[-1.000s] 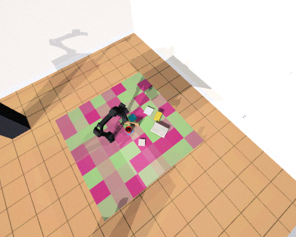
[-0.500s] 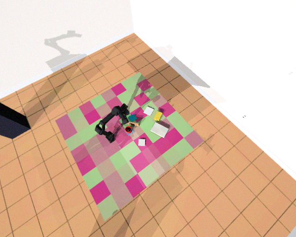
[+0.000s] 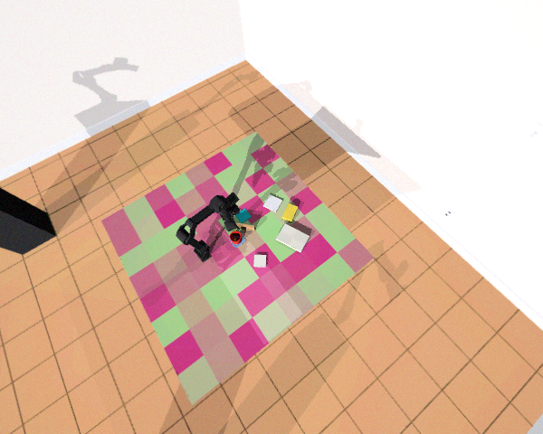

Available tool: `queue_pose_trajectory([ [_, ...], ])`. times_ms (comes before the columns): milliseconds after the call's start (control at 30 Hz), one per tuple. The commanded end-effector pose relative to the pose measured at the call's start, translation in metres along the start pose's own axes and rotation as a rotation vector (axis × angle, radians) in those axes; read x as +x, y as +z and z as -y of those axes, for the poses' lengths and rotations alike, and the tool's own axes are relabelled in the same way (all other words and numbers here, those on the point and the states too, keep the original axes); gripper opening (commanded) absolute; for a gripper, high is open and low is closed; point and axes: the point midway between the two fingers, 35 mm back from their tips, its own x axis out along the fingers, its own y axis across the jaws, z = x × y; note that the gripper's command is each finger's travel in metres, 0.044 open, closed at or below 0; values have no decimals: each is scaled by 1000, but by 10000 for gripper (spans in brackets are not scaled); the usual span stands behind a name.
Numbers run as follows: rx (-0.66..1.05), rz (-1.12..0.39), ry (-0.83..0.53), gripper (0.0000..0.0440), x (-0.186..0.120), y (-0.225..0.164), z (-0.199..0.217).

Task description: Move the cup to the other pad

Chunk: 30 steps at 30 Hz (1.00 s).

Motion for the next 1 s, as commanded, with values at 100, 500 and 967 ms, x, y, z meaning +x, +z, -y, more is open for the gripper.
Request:
queue_pose_trajectory([
  [100, -4, -44, -30, 112, 15, -3, 10],
  [500, -32, -100, -57, 137, 44, -6, 24],
  [967, -119, -151, -61, 155, 83, -10, 36],
])
